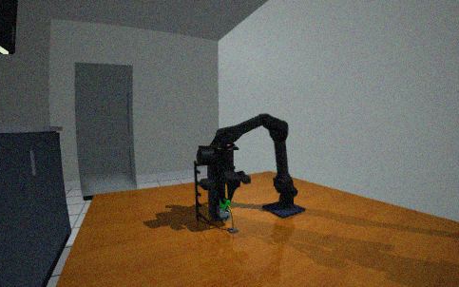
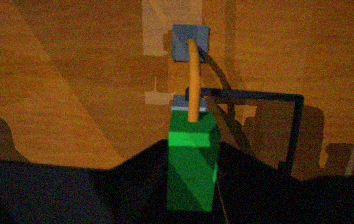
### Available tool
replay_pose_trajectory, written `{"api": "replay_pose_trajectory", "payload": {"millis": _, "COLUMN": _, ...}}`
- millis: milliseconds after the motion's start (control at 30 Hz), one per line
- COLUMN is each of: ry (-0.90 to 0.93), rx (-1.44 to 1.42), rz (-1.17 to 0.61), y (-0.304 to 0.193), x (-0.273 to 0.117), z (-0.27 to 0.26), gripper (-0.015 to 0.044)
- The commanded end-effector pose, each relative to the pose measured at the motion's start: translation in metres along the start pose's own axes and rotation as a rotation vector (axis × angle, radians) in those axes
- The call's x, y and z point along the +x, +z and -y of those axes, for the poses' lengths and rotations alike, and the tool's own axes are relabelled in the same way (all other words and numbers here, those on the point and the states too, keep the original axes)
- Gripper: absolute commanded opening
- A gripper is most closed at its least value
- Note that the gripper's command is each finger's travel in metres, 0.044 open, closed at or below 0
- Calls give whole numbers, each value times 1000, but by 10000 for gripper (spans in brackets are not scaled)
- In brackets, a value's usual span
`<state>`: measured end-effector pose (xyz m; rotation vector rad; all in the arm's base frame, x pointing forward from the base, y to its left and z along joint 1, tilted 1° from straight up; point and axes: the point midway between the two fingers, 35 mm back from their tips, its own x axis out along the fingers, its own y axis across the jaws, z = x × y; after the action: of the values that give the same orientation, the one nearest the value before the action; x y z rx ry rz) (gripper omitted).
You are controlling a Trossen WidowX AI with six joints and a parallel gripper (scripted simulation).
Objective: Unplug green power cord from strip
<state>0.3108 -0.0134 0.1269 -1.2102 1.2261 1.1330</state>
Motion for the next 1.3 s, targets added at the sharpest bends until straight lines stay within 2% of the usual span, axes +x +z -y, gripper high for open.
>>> {"api": "replay_pose_trajectory", "payload": {"millis": 0, "ry": -3, "rx": -6, "rz": 13, "y": 11, "x": -1, "z": 1, "gripper": 0}}
{"api": "replay_pose_trajectory", "payload": {"millis": 867, "ry": -2, "rx": -8, "rz": 20, "y": 54, "x": -4, "z": -2, "gripper": 0}}
{"api": "replay_pose_trajectory", "payload": {"millis": 1033, "ry": -2, "rx": -9, "rz": 20, "y": 36, "x": -1, "z": -2, "gripper": 131}}
{"api": "replay_pose_trajectory", "payload": {"millis": 1267, "ry": -2, "rx": -9, "rz": 20, "y": 36, "x": -1, "z": -2, "gripper": 315}}
